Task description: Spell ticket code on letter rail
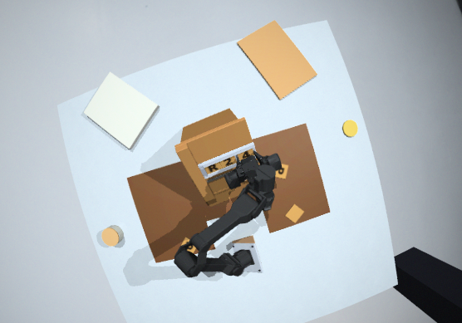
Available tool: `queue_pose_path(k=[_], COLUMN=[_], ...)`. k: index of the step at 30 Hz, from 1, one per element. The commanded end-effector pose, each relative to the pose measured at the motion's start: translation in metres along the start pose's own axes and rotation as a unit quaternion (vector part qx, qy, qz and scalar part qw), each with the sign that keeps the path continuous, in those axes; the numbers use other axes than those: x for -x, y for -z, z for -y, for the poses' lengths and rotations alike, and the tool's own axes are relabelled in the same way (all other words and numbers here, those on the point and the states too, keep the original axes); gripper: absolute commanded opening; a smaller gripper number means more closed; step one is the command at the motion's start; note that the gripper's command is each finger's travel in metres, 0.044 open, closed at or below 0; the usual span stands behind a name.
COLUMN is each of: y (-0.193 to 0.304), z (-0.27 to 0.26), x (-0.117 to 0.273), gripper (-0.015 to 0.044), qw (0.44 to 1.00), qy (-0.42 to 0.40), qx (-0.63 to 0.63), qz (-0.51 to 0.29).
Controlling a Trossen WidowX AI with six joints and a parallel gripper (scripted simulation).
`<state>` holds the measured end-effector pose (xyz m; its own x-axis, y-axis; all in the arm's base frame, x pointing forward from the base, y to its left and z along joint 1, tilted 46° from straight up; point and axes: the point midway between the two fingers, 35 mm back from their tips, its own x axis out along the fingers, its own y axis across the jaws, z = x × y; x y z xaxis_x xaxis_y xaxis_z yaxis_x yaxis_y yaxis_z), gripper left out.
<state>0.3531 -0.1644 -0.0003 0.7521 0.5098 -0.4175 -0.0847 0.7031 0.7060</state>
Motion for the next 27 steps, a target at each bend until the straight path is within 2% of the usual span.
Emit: queue_pose_path(k=[1, 27], y=[-0.002, 0.002], z=[0.001, 0.002], x=[0.007, 0.023], gripper=[0.0295, 0.0295], qw=[1.000, 1.000], qy=[0.002, 0.002], qx=[0.000, 0.000], qz=[0.005, 0.004])
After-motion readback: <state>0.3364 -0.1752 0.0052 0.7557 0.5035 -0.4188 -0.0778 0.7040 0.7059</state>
